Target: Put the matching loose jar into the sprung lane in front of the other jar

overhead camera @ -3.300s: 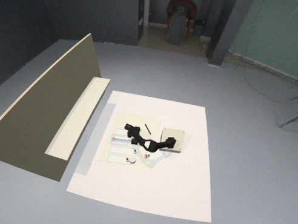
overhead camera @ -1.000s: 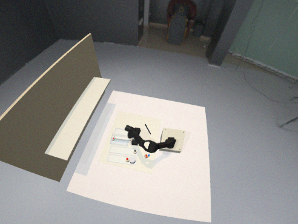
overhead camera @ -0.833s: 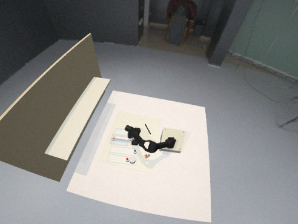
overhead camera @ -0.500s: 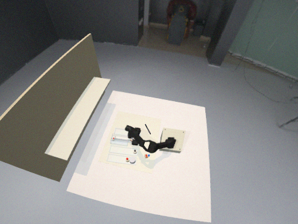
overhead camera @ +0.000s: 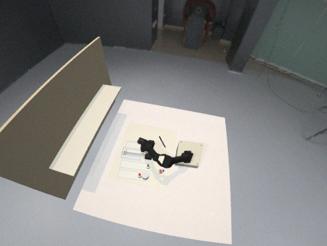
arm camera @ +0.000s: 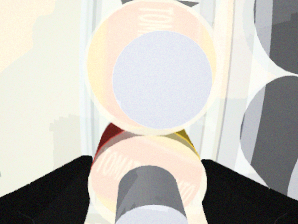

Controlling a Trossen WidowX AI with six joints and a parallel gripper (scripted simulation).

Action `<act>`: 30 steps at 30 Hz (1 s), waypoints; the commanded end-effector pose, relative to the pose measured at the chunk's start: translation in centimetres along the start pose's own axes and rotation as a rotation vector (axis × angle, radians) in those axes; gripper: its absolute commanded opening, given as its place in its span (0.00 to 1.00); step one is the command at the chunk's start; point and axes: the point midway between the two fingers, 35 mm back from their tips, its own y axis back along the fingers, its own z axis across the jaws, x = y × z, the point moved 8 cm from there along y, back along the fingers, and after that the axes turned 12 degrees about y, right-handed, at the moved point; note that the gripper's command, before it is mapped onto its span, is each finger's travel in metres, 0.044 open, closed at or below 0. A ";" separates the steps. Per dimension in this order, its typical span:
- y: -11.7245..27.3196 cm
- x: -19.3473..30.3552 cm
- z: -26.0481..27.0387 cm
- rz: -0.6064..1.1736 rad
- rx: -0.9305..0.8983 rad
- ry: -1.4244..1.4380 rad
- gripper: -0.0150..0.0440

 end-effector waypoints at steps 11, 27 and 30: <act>0.0 0.1 0.2 -0.008 -0.004 0.009 0.25; 0.0 0.4 0.0 -0.008 -0.004 0.009 0.25; 0.0 0.3 0.0 -0.008 -0.004 0.009 0.34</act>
